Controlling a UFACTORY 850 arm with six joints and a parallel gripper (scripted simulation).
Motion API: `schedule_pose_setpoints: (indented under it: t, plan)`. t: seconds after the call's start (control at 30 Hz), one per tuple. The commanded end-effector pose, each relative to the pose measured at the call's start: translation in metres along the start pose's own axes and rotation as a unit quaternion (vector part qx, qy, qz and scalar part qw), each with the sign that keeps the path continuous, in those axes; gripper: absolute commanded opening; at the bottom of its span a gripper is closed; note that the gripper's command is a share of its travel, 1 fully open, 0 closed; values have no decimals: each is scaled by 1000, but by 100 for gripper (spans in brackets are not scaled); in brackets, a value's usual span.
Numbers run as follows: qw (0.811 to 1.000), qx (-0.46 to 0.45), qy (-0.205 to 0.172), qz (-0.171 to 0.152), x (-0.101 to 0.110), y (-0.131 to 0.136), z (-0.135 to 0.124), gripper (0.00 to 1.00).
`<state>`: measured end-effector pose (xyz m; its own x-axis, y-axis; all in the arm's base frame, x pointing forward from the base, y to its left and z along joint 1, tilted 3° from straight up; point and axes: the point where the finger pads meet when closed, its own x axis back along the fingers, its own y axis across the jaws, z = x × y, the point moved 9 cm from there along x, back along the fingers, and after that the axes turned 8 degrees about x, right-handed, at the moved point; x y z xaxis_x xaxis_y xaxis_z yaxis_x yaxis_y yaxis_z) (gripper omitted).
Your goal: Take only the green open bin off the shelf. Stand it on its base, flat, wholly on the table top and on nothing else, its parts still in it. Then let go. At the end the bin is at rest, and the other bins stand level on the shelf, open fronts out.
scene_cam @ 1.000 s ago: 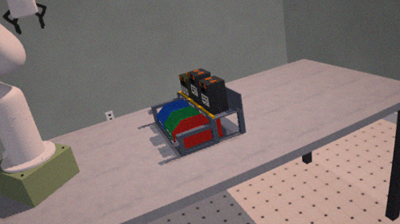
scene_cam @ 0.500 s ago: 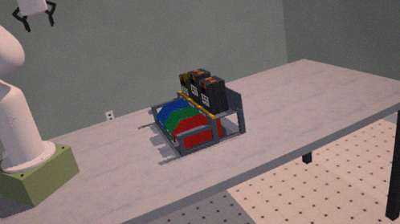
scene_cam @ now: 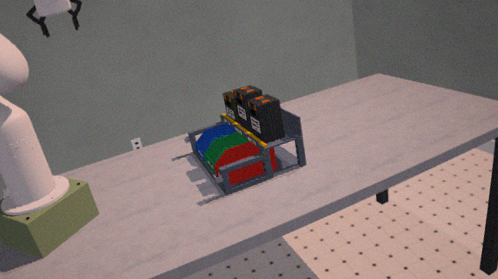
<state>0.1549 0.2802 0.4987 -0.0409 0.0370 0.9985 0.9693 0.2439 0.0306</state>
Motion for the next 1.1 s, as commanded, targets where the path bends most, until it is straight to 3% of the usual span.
schedule_pose_setpoints:
  t: [0.0, 0.2, 0.37, 0.77, 0.93, 1.07]
  plan:
    - [1000, 1, 1, 0, 1, 3, -1, 100]
    - [1000, 1, 1, 0, 1, 3, -1, 100]
    - [1000, 1, 1, 0, 1, 39, -35, 100]
    - [1000, 1, 1, 0, 1, 39, -35, 100]
    - [1000, 1, 1, 0, 0, 76, -68, 100]
    - [1000, 1, 1, 0, 0, 76, -68, 100]
